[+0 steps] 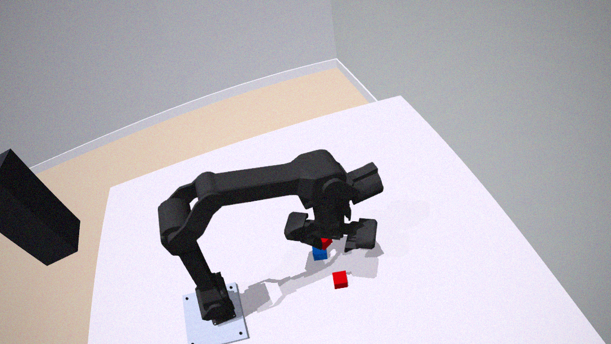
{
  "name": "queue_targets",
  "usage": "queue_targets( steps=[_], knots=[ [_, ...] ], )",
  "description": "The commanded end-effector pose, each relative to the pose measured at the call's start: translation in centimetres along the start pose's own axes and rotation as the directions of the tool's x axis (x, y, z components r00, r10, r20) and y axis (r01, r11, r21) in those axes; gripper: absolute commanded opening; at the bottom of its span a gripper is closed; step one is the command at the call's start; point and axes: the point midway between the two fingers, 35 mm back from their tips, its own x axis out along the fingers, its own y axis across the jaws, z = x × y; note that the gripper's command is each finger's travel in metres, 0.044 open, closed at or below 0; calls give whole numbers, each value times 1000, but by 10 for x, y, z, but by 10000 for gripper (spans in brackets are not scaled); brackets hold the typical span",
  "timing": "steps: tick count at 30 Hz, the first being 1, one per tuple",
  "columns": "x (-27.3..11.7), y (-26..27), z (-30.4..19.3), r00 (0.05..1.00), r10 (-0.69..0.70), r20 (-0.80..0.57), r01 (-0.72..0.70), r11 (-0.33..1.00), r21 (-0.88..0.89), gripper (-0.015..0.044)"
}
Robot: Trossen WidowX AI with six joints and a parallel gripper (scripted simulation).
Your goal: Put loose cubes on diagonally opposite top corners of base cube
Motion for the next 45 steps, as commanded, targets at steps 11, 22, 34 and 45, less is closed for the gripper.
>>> queue_targets(
  steps=[11,22,34,45],
  knots=[
    [-17,-17,-36,1000,-5,-2,4,952,-306,265],
    [43,-18,-37,1000,-5,-2,4,952,-306,265],
    [60,-18,-37,1000,-5,-2,4,952,-306,265],
    [75,-18,-37,1000,-5,-2,4,952,-306,265]
  ],
)
